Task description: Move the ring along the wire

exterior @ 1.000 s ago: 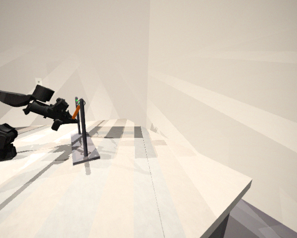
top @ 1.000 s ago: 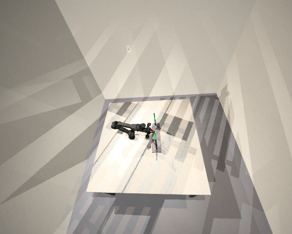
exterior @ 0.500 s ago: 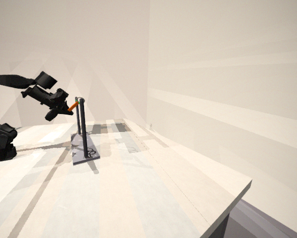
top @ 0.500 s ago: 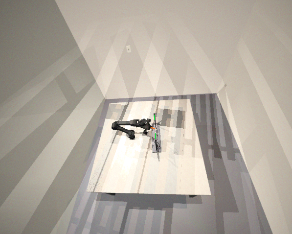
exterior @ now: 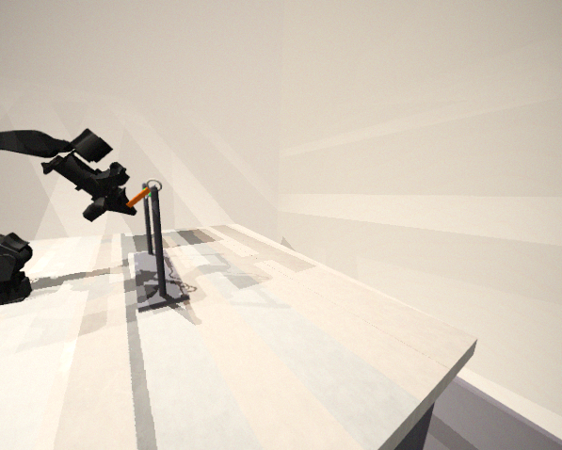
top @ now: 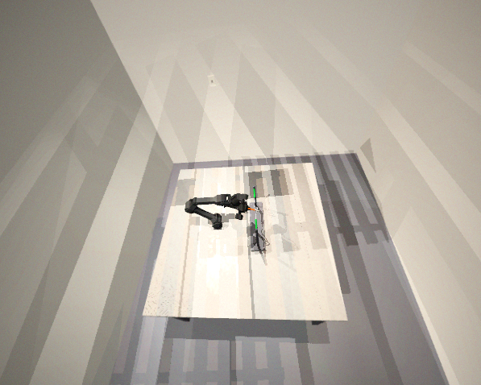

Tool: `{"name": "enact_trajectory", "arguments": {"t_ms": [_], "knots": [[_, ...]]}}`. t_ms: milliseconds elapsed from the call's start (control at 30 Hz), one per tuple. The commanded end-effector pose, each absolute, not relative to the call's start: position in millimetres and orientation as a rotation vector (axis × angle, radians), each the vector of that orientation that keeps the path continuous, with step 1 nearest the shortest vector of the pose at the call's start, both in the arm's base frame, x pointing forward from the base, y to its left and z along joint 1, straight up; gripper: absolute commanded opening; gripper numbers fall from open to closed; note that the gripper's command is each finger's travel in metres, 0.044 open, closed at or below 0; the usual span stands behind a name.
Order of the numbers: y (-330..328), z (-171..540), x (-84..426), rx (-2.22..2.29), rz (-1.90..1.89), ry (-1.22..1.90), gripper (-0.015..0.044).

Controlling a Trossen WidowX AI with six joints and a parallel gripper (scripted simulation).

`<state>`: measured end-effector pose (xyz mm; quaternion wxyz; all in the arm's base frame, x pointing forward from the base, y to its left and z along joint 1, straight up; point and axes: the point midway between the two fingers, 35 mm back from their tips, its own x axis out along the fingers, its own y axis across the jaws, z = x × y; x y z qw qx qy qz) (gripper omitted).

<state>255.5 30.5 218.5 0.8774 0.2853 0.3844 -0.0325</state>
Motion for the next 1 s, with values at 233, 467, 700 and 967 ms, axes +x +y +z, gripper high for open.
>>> {"name": "enact_trajectory", "arguments": {"t_ms": [233,467,700,967], "knots": [[3.7,206.7,251.0,0.243,-0.064,0.825,-0.015],[-16.9,204.0,249.8,0.002,-0.049,0.821,-0.015],[-37.8,205.5,250.9,-0.237,-0.031,0.808,-0.015],[-60.2,212.9,254.1,-0.508,-0.008,0.793,-0.015]]}}
